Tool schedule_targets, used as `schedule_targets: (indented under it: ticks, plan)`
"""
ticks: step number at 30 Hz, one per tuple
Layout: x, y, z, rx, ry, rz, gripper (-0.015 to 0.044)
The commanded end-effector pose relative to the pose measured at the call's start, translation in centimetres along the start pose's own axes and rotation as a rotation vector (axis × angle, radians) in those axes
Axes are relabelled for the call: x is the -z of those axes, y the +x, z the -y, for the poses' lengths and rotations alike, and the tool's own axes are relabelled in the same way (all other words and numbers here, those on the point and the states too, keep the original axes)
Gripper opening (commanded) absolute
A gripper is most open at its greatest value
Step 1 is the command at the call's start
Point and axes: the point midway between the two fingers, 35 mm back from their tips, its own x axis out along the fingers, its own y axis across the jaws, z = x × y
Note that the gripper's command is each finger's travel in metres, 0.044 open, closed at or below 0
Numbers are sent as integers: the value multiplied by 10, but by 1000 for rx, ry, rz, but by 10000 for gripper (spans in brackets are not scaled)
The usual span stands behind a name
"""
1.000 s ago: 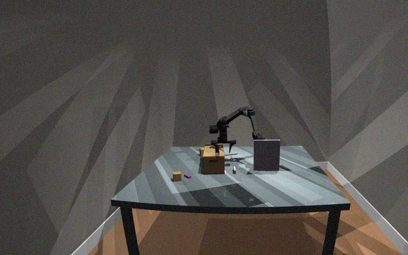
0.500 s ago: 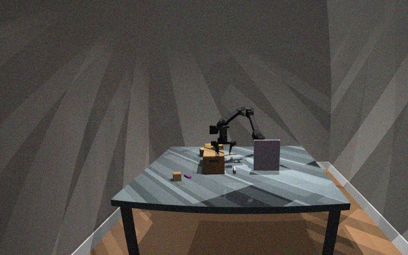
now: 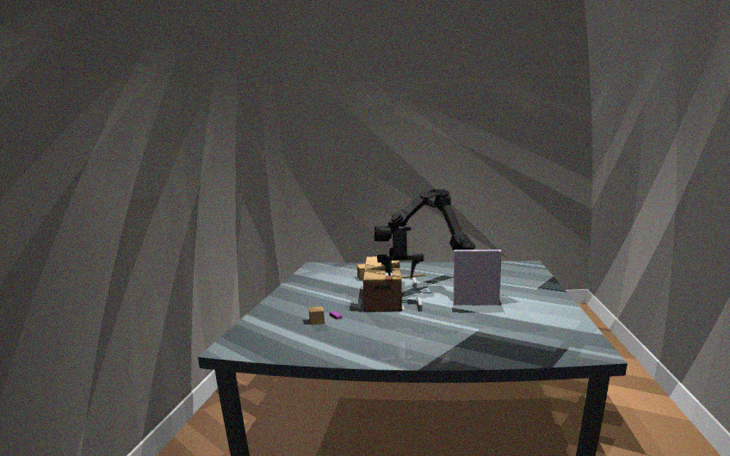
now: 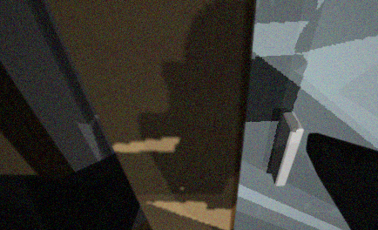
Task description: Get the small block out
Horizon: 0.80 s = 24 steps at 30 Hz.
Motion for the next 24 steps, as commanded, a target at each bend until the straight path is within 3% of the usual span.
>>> schedule_targets:
  ticks: [1,24]
  plan:
    - [11,4,1,3,-1,-3,400]
    - [68,24,2,2,-1,-6,400]
